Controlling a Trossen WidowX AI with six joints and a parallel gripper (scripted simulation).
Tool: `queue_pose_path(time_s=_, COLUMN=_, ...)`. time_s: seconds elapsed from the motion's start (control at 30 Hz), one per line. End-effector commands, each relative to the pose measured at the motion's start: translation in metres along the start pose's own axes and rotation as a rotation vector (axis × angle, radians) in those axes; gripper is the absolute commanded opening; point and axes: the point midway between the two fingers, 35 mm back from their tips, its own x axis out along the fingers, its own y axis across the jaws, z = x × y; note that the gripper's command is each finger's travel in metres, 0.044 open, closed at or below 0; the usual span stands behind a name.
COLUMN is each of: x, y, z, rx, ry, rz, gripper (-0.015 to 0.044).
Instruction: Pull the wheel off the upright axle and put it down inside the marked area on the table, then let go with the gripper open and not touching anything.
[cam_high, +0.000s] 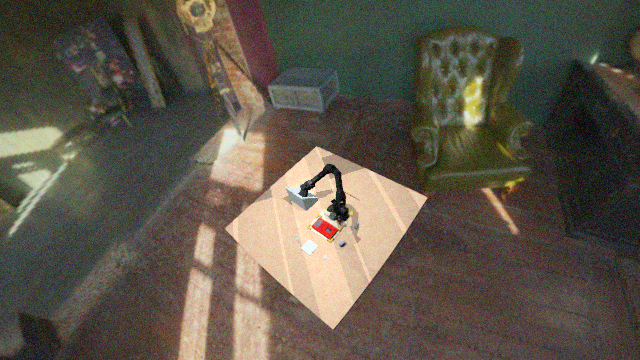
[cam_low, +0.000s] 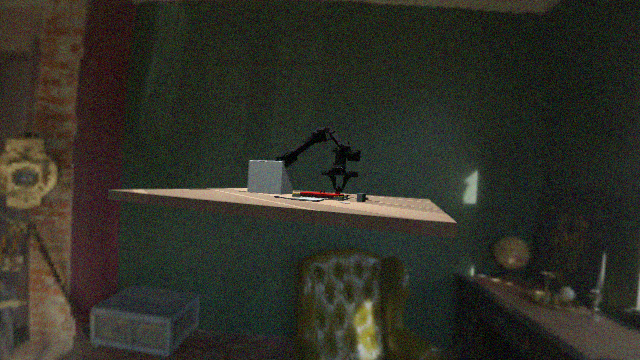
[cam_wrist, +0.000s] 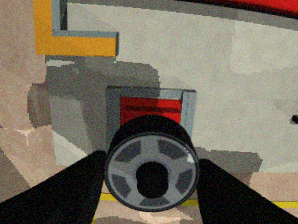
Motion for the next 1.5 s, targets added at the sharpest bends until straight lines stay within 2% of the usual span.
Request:
queue_pose_path(time_s=0.0, x=-0.003, y=0.0, z=0.0, rx=-0.002, ry=-0.001, rz=0.002, gripper=0.0)
queue_pose_path(time_s=1.47, x=-0.017, y=0.001, z=0.001, rx=0.0, ry=0.0, rz=0.004, gripper=0.0)
